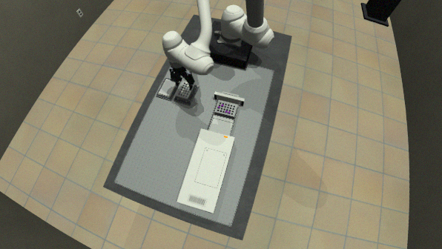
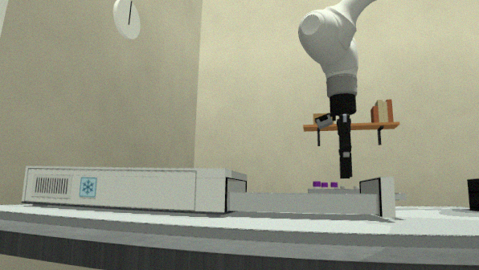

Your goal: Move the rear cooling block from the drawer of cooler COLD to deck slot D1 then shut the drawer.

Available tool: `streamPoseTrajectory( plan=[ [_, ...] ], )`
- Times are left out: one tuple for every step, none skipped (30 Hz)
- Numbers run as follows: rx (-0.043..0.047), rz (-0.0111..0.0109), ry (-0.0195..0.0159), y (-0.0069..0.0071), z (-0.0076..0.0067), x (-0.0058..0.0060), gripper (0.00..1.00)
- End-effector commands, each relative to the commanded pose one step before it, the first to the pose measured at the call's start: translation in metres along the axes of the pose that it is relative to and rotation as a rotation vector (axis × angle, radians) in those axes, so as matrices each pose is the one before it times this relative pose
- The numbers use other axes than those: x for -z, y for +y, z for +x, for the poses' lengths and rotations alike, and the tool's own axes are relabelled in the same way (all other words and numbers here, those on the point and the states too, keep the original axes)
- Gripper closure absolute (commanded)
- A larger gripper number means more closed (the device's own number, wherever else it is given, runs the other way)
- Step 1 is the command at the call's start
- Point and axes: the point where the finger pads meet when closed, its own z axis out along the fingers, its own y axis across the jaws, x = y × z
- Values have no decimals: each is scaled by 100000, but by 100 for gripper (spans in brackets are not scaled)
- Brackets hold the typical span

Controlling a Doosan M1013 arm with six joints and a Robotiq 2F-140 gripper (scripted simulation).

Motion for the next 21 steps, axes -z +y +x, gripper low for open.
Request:
streamPoseTrajectory(
  plan=[
    [-18, -5, 138, 8, 55, 382, 34],
    [0, 0, 0, 0, 0, 133, 34],
    [0, 0, 0, 0, 0, 133, 34],
    [0, 0, 0, 0, 0, 133, 34],
    [0, 0, 0, 0, 0, 133, 34],
    [0, 0, 0, 0, 0, 133, 34],
    [0, 0, 0, 0, 0, 133, 34],
    [0, 0, 0, 0, 0, 133, 34],
    [0, 0, 0, 0, 0, 133, 34],
    [0, 0, 0, 0, 0, 133, 34],
    [0, 0, 0, 0, 0, 133, 34],
    [0, 0, 0, 0, 0, 133, 34],
    [0, 0, 0, 0, 0, 133, 34],
    [0, 0, 0, 0, 0, 0, 34],
    [0, 0, 0, 0, 0, 0, 34],
    [0, 0, -1, 0, 1, 136, 34],
    [0, 0, 1, 0, 0, 132, 34],
    [0, 0, 0, 0, 0, 133, 34],
    [0, 0, 0, 0, 0, 133, 34],
    [0, 0, 0, 0, 0, 133, 34],
    [0, 0, 0, 0, 0, 133, 34]
  ],
)
